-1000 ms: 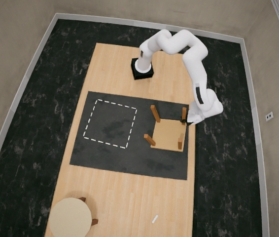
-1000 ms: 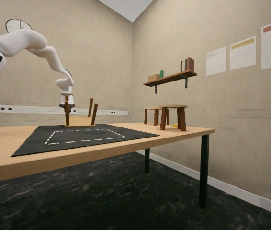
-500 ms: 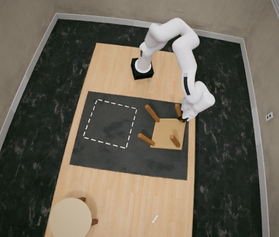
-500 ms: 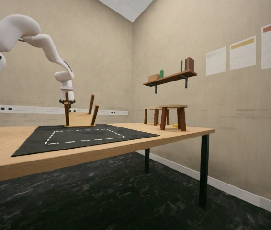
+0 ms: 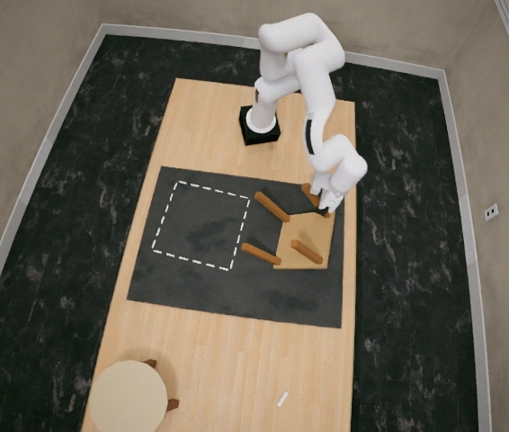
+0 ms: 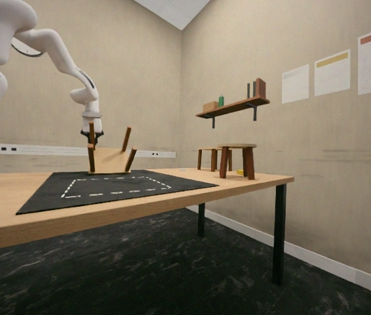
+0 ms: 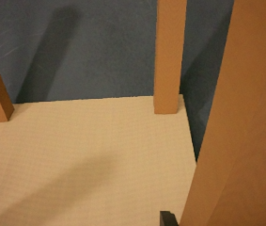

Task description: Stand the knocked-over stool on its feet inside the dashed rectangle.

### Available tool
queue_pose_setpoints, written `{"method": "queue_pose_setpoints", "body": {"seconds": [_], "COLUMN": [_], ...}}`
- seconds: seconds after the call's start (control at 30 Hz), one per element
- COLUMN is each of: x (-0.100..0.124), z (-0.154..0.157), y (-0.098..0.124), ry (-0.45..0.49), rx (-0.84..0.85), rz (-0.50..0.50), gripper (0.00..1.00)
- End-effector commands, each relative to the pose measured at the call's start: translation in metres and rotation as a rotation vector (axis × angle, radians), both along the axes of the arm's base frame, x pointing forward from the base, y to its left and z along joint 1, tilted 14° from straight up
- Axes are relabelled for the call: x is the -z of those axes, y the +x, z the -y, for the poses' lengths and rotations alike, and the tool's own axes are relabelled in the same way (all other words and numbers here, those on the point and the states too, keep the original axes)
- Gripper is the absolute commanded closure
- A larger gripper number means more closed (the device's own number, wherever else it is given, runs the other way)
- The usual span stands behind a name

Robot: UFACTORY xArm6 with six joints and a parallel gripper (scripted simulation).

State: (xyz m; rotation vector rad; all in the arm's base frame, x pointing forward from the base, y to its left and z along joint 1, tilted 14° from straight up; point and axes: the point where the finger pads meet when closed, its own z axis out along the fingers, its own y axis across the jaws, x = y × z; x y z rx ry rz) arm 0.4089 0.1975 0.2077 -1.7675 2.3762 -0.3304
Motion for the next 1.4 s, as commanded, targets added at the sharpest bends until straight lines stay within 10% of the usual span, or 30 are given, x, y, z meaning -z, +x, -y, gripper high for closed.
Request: {"method": "queue_pose_setpoints", "body": {"seconds": [0.0, 1.37], "x": [-0.004, -0.013], "z": [0.005, 0.106], "y": [-0.001, -0.027], "ry": [0.038, 0.497], "rx": [-0.013, -0.122], "rz": [0.009, 0.118], "gripper": [0.75, 0.75]}}
